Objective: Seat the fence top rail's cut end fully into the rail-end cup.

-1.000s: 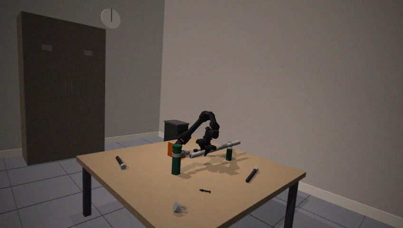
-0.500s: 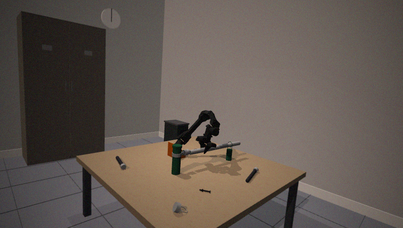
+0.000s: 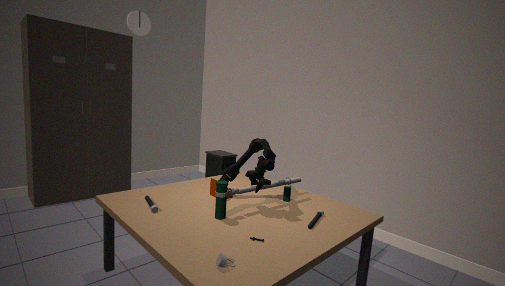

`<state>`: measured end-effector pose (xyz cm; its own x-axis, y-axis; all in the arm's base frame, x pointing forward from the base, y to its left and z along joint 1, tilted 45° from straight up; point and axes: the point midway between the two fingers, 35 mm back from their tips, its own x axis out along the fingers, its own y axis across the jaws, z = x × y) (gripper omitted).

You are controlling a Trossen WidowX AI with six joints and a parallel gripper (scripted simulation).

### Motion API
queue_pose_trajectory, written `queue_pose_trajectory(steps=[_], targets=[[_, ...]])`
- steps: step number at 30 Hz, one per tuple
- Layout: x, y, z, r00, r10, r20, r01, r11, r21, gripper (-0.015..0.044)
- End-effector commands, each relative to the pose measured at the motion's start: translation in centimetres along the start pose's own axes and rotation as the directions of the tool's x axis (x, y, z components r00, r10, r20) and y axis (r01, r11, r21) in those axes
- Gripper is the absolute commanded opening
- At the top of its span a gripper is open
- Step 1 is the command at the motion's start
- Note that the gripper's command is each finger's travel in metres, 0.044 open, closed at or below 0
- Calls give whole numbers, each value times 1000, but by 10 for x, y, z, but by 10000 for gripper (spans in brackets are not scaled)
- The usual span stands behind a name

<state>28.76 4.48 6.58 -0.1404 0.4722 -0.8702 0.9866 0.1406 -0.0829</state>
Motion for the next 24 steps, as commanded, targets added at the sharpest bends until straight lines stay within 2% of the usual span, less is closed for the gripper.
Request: queue_pose_trajectory(steps=[1, 24], targets=[[-5, 2, 4, 1000, 9, 4, -9, 1000, 0, 0], [0, 2, 22, 1000, 1, -1, -1, 1000, -4, 0]])
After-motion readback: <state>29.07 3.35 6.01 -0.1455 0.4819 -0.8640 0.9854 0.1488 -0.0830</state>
